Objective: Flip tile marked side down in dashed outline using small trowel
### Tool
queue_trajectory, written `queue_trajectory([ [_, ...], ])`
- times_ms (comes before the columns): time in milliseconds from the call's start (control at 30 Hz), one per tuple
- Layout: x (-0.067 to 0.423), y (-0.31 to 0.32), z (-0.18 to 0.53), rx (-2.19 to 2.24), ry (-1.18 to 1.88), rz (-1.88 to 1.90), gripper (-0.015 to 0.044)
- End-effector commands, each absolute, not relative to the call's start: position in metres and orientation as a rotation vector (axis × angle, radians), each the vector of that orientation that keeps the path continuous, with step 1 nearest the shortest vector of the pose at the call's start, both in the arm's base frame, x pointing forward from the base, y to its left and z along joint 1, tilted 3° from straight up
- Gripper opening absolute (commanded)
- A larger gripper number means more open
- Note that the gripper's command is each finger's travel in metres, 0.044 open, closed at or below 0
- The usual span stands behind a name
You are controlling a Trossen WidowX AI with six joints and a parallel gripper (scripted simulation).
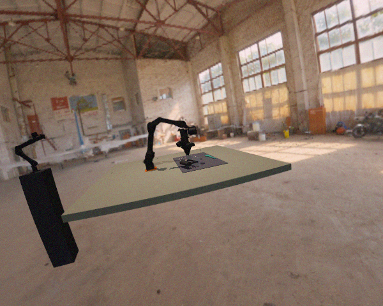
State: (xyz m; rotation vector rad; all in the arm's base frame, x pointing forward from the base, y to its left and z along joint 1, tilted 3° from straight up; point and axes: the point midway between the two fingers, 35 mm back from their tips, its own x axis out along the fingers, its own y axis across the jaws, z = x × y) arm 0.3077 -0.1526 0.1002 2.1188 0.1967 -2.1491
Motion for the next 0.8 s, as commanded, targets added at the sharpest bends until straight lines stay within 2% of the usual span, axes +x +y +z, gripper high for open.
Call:
queue_trajectory([
  [0, 0.317, -0.15, 0.098, 2.121, 0.203, -2.152, 0.01],
  [767, 0.356, -0.143, 0.084, 2.127, 0.202, -2.143, 0.01],
])
